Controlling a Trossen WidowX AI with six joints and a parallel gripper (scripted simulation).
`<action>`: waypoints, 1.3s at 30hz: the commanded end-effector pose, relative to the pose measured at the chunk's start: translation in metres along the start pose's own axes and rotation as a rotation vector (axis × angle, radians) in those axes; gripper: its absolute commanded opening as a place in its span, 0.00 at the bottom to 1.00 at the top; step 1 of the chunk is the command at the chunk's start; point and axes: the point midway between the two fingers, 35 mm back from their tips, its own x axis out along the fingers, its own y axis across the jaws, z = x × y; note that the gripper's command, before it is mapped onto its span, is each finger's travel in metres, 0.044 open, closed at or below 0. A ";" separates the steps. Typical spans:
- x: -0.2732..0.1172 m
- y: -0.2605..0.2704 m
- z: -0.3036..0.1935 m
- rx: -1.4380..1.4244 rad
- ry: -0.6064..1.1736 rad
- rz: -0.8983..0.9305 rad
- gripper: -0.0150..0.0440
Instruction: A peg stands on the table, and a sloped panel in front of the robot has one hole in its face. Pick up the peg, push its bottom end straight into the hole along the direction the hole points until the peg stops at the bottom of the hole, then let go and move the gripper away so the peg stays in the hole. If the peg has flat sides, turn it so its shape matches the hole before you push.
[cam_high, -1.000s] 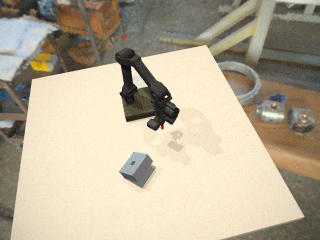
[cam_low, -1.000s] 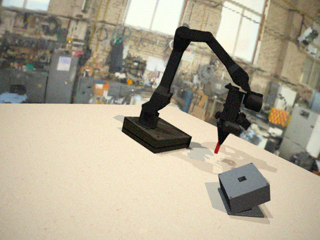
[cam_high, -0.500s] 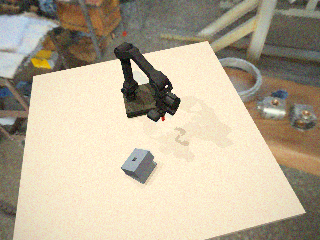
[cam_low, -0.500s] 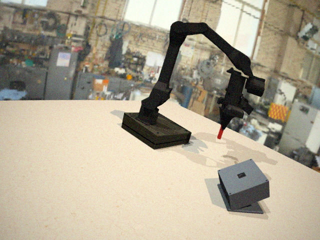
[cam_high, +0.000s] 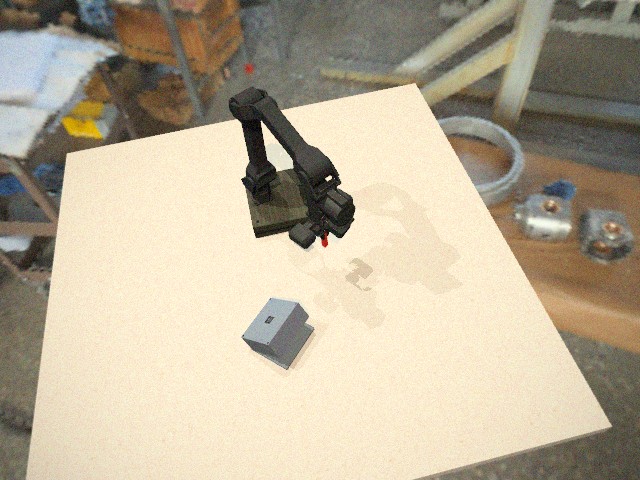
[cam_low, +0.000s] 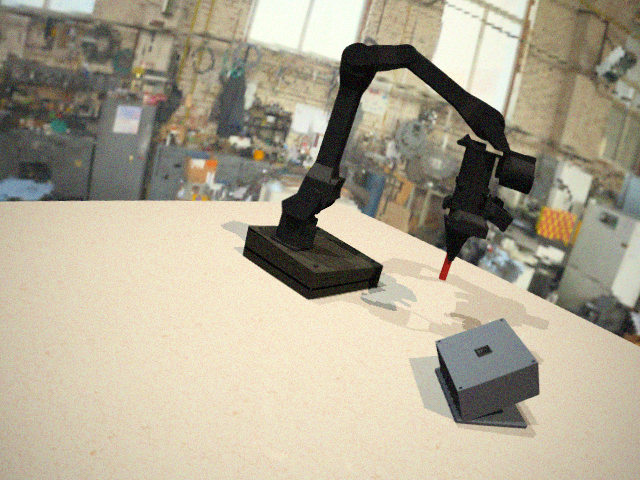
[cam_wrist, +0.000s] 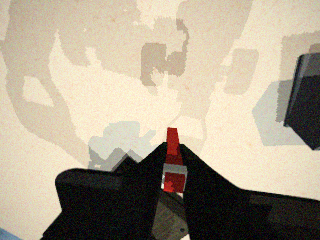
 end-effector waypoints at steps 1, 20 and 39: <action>-0.002 -0.004 0.003 0.034 -0.008 0.012 0.25; -0.007 -0.026 0.010 0.172 -0.033 0.051 0.25; -0.012 -0.049 0.014 0.308 -0.060 0.089 0.25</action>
